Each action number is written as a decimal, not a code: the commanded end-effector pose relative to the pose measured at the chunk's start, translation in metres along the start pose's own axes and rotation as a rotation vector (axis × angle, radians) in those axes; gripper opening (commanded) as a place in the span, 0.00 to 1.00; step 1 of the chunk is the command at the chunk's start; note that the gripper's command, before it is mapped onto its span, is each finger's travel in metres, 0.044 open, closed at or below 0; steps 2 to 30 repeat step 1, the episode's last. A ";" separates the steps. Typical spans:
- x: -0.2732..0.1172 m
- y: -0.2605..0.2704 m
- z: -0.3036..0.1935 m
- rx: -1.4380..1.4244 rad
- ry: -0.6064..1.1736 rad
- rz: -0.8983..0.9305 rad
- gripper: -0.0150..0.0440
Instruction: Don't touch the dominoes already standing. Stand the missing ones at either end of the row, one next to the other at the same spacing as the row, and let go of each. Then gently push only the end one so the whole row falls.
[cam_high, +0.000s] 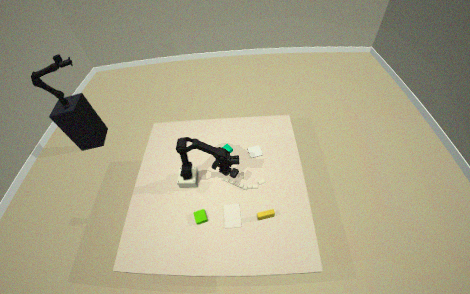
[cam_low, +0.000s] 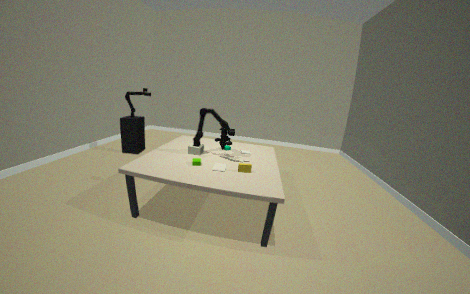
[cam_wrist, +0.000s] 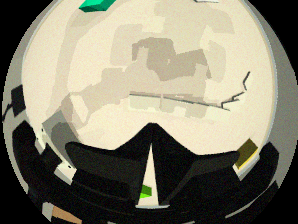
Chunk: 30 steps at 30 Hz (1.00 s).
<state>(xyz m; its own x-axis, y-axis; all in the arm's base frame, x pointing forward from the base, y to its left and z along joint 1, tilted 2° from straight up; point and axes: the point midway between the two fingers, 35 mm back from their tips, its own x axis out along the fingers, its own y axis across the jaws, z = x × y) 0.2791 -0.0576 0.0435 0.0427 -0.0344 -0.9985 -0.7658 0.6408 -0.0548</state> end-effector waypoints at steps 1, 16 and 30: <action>-0.002 0.000 0.001 -0.002 -0.006 -0.002 0.25; -0.002 0.000 0.001 -0.002 -0.006 -0.002 0.25; -0.002 0.000 0.001 -0.002 -0.006 -0.002 0.25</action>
